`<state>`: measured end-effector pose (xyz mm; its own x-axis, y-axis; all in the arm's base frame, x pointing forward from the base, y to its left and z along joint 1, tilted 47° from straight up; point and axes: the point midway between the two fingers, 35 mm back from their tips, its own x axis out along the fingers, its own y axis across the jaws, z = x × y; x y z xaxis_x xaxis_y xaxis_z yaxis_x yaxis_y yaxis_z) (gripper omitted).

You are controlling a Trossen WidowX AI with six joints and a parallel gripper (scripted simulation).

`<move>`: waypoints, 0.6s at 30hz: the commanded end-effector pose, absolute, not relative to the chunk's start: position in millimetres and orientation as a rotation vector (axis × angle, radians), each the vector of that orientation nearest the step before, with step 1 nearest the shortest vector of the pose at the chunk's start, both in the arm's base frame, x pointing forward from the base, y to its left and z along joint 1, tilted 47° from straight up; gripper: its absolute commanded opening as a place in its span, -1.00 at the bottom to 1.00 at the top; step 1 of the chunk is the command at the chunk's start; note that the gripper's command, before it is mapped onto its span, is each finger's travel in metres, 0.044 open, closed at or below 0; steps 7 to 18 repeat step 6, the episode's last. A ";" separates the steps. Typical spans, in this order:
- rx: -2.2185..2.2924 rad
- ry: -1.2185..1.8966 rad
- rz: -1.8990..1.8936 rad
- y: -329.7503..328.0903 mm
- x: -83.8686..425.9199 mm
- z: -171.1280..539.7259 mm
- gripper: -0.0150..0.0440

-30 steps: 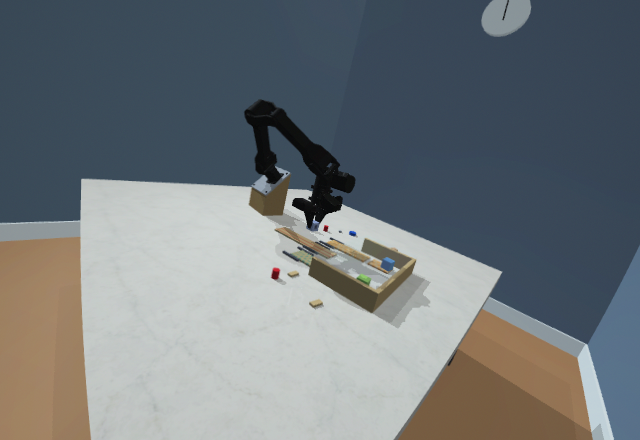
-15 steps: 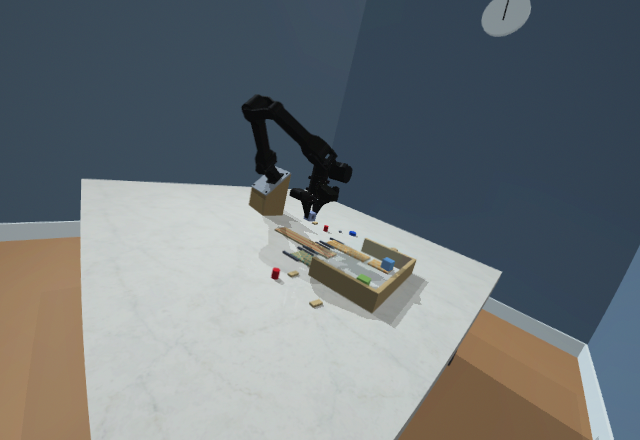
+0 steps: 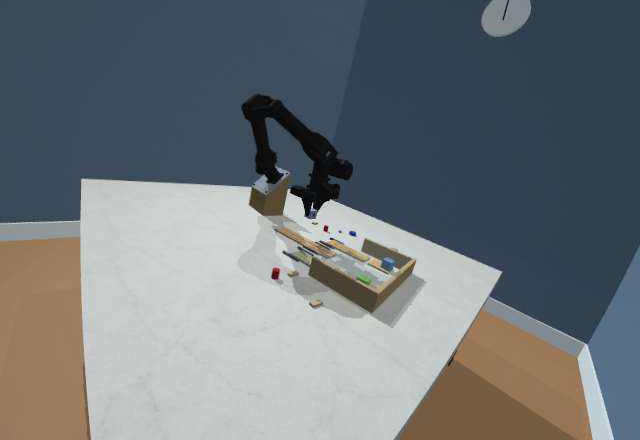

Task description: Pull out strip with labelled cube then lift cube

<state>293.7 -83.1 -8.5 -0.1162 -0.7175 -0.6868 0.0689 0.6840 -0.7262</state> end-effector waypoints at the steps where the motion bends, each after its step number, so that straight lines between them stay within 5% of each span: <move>1: -0.545 1.557 -0.728 -82.4 293.5 -8.7 -0.49; 18: -0.545 1.557 -0.728 -82.4 293.5 -8.7 -0.49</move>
